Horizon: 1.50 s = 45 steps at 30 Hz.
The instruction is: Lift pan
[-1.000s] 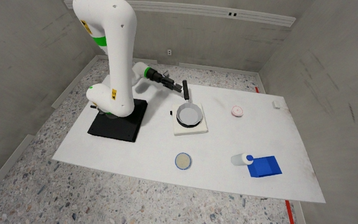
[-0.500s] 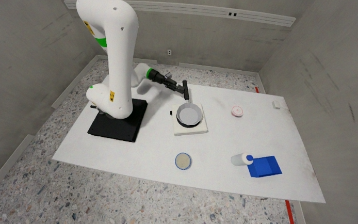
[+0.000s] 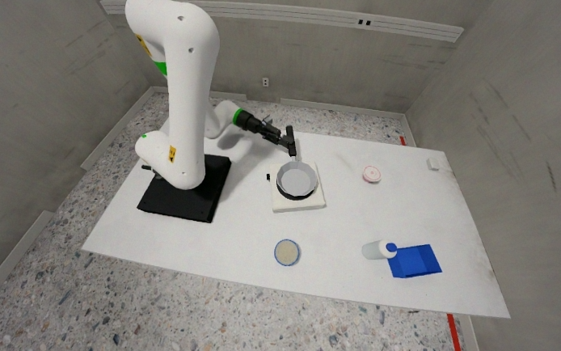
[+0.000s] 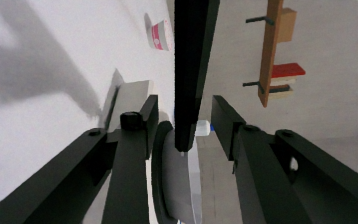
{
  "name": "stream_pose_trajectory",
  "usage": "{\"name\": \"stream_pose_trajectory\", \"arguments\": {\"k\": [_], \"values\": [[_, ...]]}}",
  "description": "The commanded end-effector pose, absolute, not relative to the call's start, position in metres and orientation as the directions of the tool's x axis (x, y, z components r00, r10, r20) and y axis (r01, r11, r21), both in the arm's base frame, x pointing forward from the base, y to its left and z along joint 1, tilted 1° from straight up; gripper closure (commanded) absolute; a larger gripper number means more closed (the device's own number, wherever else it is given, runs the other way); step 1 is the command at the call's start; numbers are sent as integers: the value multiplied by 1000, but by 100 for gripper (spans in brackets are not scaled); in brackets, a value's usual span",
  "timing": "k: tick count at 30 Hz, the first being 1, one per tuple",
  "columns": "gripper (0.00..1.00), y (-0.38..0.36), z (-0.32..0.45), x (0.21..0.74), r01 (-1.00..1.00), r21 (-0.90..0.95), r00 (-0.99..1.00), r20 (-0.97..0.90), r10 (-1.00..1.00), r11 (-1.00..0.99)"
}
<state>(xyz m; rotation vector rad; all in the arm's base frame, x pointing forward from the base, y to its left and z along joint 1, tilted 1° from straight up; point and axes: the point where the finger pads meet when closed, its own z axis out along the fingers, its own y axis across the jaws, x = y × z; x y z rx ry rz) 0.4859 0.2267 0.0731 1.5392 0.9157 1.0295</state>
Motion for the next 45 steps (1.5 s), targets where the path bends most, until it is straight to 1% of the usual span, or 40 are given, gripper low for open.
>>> {"name": "stream_pose_trajectory", "arguments": {"k": [1,15,45], "values": [[59,226,73,489,48,981,343,159,926,-186],[59,221,72,504,48,981,343,159,926,-186],[59,218,71,512,48,981,343,159,926,-186]]}}
